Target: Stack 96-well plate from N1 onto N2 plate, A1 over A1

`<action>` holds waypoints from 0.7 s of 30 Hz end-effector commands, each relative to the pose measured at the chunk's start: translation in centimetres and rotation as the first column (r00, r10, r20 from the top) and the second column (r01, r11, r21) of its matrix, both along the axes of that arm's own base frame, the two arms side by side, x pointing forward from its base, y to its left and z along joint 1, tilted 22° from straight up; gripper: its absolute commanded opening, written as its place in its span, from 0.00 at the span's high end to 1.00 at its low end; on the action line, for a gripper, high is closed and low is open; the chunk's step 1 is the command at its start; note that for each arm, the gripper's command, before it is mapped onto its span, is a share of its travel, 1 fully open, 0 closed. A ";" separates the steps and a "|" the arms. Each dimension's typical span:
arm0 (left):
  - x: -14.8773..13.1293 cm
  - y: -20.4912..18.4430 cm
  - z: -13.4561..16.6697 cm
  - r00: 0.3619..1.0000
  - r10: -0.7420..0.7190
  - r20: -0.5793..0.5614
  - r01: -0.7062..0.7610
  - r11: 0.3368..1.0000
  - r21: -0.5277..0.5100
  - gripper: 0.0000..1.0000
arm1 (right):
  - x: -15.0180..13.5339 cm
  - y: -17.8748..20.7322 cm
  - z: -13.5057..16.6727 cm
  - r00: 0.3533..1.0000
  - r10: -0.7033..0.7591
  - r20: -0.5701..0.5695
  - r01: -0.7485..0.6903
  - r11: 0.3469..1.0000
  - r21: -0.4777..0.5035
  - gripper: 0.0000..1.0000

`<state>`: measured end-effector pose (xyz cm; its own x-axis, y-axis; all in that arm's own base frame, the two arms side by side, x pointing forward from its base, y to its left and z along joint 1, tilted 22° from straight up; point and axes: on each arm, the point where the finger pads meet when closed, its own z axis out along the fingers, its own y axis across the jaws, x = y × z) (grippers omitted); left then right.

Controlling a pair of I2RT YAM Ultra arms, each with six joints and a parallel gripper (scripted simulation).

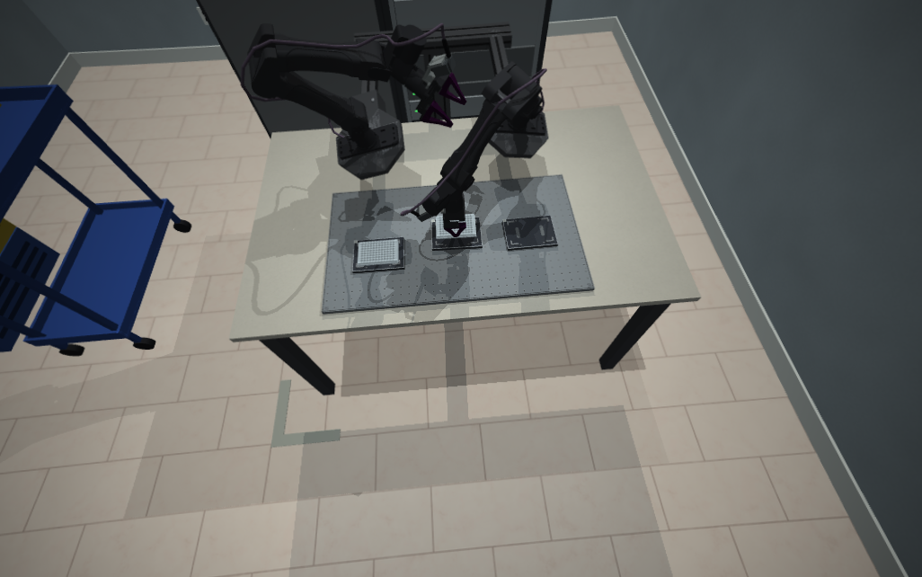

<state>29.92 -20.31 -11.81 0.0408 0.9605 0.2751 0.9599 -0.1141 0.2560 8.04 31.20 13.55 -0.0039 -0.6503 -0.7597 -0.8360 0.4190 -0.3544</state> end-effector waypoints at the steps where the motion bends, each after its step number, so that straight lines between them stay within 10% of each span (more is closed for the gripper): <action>1: 1.0 -1.5 0.5 0.999 -0.022 0.037 0.024 0.999 -0.048 0.21 | -0.1 0.0 0.5 1.000 0.002 -0.001 -0.002 1.000 0.020 0.00; 21: 0.9 -0.8 0.1 0.999 -0.012 0.031 0.013 0.999 -0.034 0.21 | -0.1 0.0 0.5 1.000 0.002 -0.001 -0.002 1.000 0.020 0.00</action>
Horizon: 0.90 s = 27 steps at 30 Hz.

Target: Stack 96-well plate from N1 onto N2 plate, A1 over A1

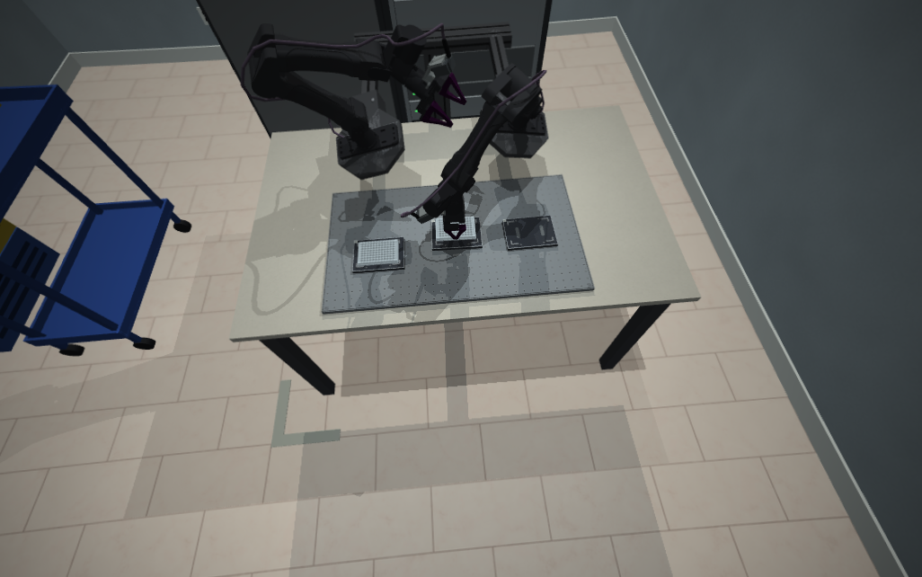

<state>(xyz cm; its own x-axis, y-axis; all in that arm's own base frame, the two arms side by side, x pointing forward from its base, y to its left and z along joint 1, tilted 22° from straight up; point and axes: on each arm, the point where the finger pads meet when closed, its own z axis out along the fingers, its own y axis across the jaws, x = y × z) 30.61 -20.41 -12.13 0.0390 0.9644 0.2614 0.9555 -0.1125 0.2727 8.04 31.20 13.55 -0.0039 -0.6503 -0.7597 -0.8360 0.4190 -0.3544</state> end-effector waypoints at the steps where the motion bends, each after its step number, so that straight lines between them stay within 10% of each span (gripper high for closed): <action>1: 0.3 -0.7 0.5 1.000 -0.010 0.015 0.010 1.000 -0.019 0.21 | -0.1 0.0 0.5 1.000 0.002 -0.001 -0.002 1.000 0.020 0.00; 27: 1.3 0.4 -3.0 1.000 -0.007 0.004 0.007 1.000 -0.016 0.21 | -0.1 0.0 0.5 1.000 0.002 -0.001 -0.002 1.000 0.020 0.00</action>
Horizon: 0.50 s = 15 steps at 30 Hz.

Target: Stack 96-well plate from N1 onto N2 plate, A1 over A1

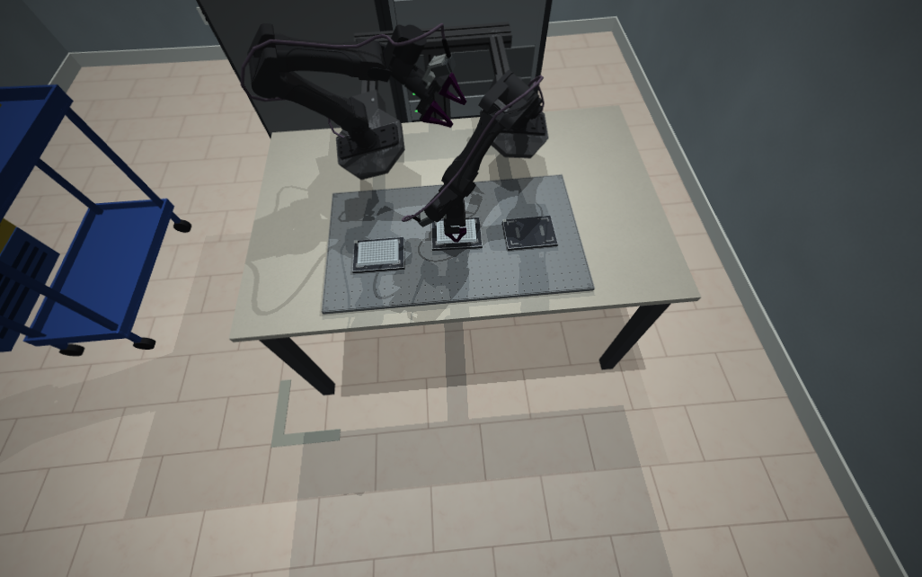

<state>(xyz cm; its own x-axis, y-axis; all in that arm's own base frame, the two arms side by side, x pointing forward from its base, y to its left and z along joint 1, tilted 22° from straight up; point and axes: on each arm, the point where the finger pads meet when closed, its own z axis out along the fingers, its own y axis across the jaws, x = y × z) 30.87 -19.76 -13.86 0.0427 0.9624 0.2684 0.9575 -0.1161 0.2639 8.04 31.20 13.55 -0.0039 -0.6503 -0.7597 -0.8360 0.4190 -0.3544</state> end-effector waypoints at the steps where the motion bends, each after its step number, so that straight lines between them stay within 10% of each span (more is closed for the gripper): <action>1: 0.7 -0.5 -0.7 1.000 -0.004 0.010 0.004 1.000 -0.022 0.21 | -0.1 0.0 0.5 1.000 0.002 -0.001 -0.002 1.000 0.020 0.00; 4: 0.3 -0.2 -0.5 1.000 -0.004 0.002 0.004 1.000 -0.014 0.00 | -0.1 0.0 0.5 1.000 0.002 -0.001 -0.002 1.000 0.020 0.00; 15: -0.5 0.0 1.3 1.000 -0.010 -0.007 0.010 1.000 0.013 0.00 | -0.1 0.0 0.5 1.000 0.002 -0.001 -0.002 1.000 0.020 0.00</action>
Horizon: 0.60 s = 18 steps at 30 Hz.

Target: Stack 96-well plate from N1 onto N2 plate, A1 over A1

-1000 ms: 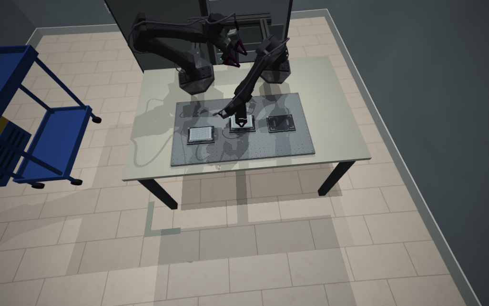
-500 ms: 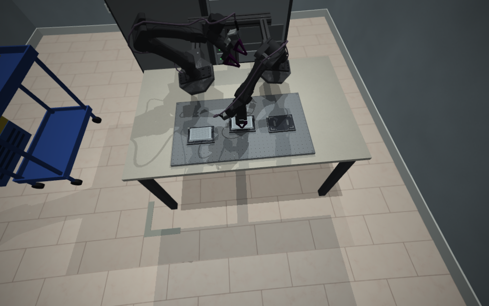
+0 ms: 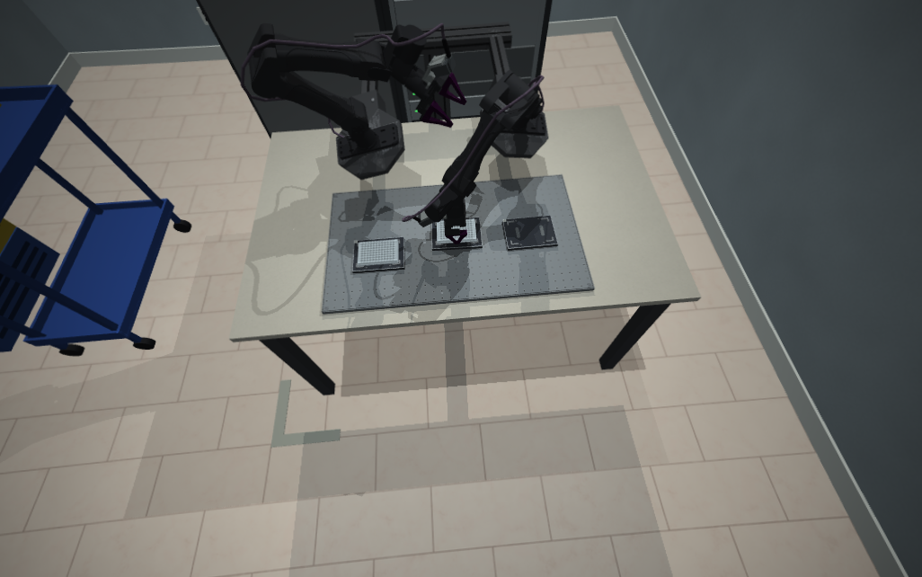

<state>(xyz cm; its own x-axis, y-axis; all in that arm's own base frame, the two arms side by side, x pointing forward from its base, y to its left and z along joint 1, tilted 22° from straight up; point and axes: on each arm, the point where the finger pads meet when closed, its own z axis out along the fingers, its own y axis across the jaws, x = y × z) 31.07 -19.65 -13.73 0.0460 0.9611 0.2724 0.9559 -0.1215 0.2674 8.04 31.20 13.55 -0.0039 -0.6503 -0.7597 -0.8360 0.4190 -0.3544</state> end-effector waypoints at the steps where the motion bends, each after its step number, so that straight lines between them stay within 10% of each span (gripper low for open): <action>1: -0.9 -0.1 1.4 1.000 -0.005 -0.013 0.005 1.000 0.010 0.00 | -0.1 0.0 0.5 1.000 0.002 -0.001 -0.002 1.000 0.020 0.00; 18: -1.0 -3.9 8.4 0.999 -0.003 0.050 0.006 0.999 -0.050 0.00 | -0.1 0.0 0.5 1.000 0.002 -0.001 -0.002 1.000 0.020 0.00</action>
